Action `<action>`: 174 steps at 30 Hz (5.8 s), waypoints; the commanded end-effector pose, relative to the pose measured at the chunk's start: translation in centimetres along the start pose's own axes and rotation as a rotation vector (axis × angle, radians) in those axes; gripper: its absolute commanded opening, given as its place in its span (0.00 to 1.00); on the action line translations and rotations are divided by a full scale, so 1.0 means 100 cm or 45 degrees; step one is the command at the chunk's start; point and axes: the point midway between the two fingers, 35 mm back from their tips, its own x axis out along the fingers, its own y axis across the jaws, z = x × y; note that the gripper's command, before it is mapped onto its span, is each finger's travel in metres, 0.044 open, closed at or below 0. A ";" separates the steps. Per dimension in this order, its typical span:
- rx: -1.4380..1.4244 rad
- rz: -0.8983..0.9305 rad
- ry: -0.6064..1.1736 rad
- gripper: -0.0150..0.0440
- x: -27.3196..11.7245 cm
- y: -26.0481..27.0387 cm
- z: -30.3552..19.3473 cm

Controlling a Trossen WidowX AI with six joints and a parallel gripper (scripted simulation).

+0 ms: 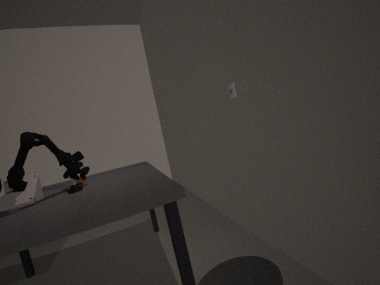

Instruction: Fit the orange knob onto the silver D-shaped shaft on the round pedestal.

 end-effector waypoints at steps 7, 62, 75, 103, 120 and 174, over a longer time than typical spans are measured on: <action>-0.008 0.000 -0.190 0.56 -0.007 0.000 -0.008; -0.002 0.007 -0.742 0.69 -0.018 0.000 -0.036; -0.002 0.007 -0.742 0.96 -0.018 0.000 -0.036; 0.123 0.244 -0.211 1.00 -0.058 0.010 0.020; -0.010 -0.001 0.797 1.00 -0.102 0.001 0.029; -0.312 0.094 0.795 1.00 -0.042 -0.001 -0.014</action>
